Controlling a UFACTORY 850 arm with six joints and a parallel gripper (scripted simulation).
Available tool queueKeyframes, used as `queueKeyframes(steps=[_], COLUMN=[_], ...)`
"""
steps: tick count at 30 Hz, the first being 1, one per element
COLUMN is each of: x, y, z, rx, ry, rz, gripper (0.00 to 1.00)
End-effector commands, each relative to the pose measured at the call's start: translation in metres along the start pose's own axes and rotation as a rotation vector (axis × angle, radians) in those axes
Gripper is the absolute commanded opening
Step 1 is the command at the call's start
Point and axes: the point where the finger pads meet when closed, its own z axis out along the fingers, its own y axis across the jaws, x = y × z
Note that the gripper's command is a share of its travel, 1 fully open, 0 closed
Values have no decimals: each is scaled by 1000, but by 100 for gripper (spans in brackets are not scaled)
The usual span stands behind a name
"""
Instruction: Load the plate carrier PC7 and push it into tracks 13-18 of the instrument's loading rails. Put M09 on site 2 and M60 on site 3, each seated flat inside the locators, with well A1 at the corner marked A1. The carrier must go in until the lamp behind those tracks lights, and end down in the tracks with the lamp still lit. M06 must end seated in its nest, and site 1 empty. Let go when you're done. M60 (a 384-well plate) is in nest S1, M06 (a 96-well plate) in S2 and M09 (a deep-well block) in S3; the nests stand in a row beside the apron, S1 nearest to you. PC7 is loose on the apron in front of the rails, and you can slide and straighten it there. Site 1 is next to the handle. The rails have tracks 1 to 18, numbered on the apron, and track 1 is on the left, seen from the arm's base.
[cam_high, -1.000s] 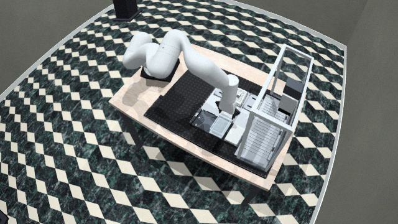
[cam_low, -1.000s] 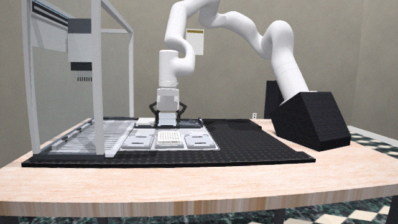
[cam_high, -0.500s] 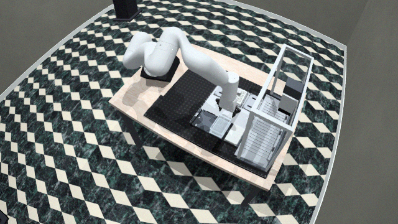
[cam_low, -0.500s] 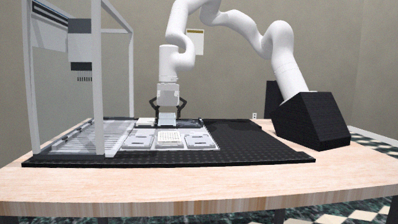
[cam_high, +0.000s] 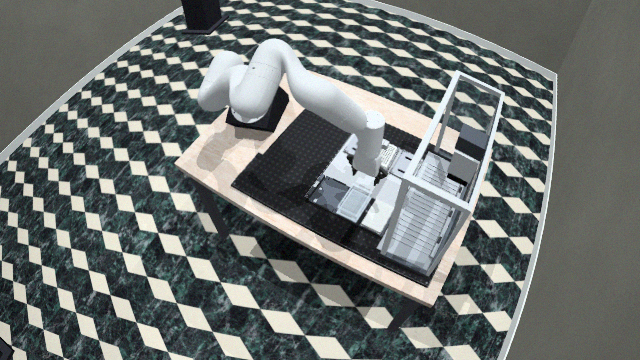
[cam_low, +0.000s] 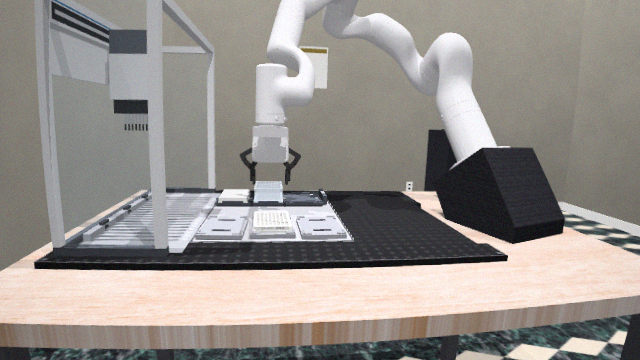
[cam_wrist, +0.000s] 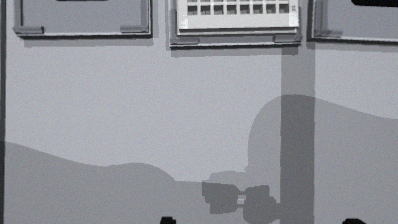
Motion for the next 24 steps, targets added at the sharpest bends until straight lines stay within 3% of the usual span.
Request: queueKeyframes(steps=[1, 24], x=[0, 0], y=[1, 1], z=[-6, -41], rx=[-2, -2], ry=[0, 0], rz=[1, 1], gripper=[100, 100])
